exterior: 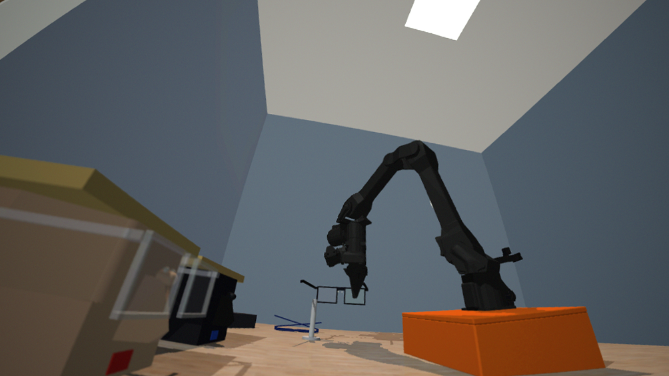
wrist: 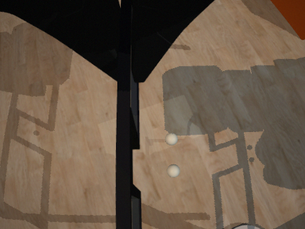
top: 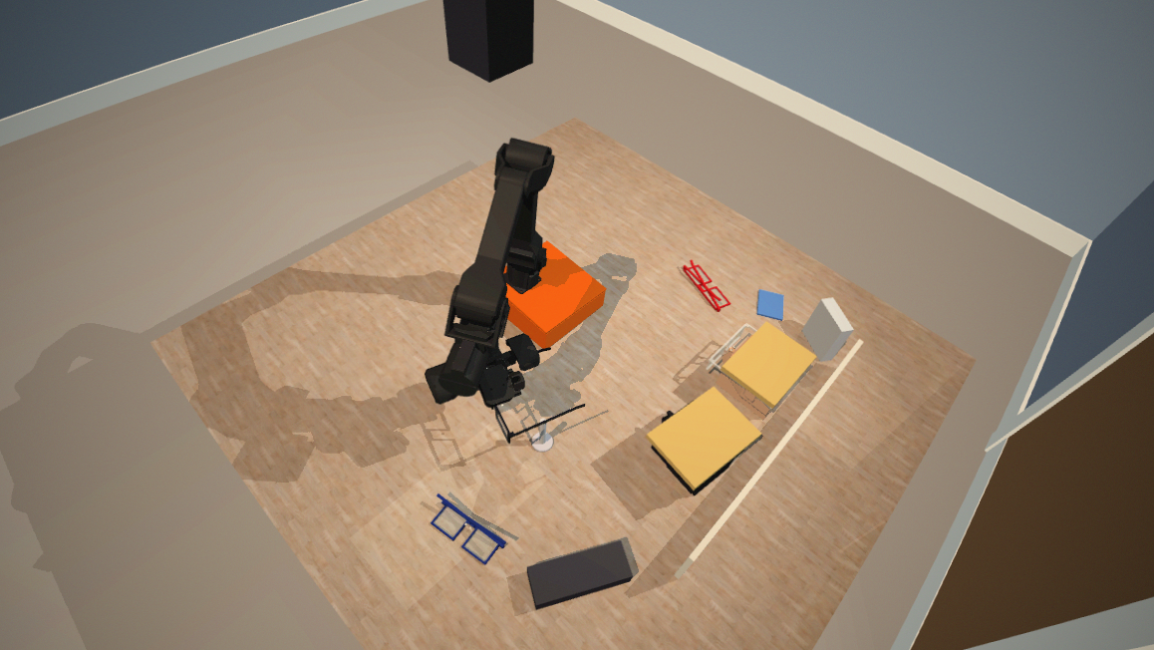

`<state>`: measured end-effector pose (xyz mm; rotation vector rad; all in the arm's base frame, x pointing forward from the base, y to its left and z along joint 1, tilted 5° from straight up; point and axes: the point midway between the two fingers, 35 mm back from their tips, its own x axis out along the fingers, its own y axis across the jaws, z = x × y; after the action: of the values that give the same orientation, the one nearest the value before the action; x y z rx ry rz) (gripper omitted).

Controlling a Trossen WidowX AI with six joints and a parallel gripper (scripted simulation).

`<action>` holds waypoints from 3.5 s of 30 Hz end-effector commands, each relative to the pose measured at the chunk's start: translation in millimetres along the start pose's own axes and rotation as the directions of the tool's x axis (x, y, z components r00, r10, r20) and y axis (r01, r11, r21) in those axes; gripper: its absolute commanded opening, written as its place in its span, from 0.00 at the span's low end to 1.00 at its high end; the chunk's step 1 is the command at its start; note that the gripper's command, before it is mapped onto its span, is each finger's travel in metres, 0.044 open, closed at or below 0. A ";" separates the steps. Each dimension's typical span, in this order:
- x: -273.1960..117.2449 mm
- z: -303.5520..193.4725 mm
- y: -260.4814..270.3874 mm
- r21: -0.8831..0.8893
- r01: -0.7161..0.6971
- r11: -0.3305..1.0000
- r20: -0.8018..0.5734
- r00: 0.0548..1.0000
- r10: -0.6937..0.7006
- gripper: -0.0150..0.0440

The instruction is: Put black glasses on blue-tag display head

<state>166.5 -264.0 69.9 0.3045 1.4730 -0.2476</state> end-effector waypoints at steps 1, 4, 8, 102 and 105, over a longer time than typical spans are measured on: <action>-21.3 1.4 0.4 0.001 0.004 1.000 0.007 1.000 -0.004 0.25; -21.3 1.4 0.4 0.001 0.004 1.000 0.007 1.000 -0.004 0.25; -21.7 5.8 6.4 0.025 0.011 1.000 0.001 1.000 -0.011 0.25; -85.5 -11.7 400.1 0.903 -0.367 0.222 0.413 0.884 -0.221 0.25; -89.1 -20.9 410.1 0.896 -0.406 0.178 0.437 0.876 -0.202 0.25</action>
<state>287.7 111.2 171.6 1.2714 0.5905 -1.1443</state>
